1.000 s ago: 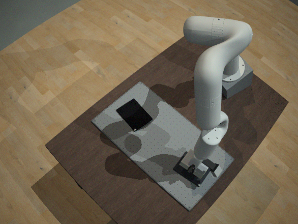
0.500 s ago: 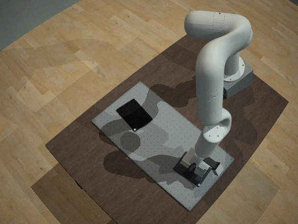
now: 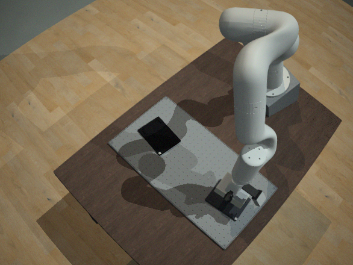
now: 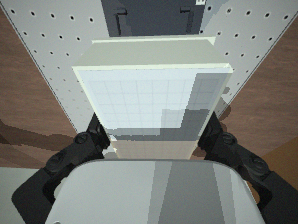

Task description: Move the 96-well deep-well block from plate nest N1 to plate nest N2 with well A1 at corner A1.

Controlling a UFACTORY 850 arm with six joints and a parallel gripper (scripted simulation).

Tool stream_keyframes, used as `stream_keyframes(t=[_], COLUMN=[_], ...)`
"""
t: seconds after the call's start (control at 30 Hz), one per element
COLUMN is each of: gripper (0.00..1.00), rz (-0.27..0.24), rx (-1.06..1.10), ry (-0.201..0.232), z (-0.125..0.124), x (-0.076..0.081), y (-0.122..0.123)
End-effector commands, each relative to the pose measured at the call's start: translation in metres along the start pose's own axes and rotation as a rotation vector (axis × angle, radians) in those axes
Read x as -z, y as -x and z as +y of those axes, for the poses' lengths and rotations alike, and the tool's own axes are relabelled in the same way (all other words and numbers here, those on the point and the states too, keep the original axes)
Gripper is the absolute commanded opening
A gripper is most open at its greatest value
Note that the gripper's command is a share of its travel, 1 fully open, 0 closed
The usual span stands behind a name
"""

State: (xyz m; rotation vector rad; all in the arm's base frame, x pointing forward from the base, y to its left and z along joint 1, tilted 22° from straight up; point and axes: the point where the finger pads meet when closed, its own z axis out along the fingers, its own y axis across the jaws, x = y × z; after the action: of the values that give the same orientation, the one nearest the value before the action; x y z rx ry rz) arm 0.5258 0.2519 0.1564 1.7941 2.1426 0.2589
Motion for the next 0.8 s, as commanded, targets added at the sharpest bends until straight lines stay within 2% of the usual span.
stream_keyframes(t=[0.0, 0.17, 0.33, 0.47, 0.77], gripper=[0.00, 0.00, 0.00, 0.00, 0.00], rz=[0.001, 0.001, 0.001, 0.001, 0.001], rx=[0.000, 0.000, -0.100, -0.233, -0.242], ry=[0.001, 0.001, 0.001, 0.001, 0.001], z=[0.001, 0.001, -0.001, -0.003, -0.007], x=[0.001, 0.001, 0.001, 0.001, 0.001], y=[0.000, 0.000, 0.010, 0.023, 0.053])
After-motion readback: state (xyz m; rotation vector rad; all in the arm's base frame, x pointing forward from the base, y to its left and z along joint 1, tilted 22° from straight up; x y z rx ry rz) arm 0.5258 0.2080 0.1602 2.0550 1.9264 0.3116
